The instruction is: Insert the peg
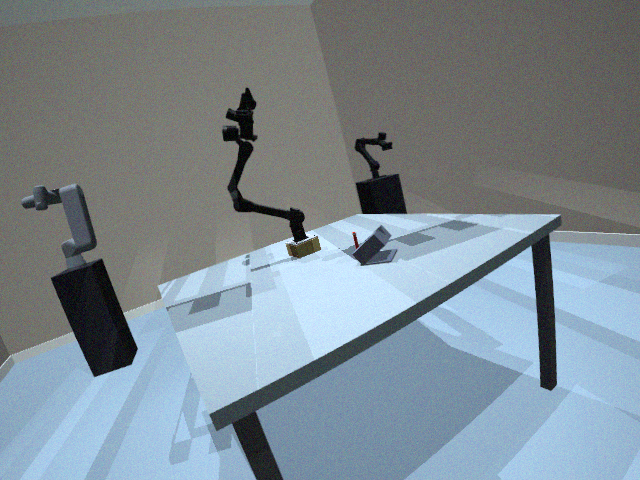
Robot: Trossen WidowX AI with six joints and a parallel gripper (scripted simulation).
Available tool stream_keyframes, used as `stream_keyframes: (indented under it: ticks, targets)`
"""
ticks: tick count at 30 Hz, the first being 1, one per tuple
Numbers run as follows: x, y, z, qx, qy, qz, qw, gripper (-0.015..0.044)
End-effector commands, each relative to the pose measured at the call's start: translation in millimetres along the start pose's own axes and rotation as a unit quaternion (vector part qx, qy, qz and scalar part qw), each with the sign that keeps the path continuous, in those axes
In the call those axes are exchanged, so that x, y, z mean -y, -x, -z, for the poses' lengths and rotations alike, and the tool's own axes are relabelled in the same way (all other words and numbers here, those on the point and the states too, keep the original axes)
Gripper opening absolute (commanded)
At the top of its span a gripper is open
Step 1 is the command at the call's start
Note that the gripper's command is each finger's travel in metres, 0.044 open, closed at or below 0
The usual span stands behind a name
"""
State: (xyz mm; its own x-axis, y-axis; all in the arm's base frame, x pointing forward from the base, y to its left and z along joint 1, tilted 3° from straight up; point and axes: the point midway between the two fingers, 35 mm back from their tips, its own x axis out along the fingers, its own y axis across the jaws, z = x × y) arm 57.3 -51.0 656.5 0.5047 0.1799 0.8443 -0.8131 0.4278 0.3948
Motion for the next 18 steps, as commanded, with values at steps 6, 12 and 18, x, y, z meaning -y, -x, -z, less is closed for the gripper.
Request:
stream_keyframes:
  ticks: [6,12,18]
  targets:
    - [-6,-5,24,-0.028,0.015,-0.001,0.999,0.044]
    - [-13,-14,76,-0.087,0.045,0.0,0.995,0.044]
    - [-15,-19,132,-0.153,0.071,0.003,0.986,0.044]
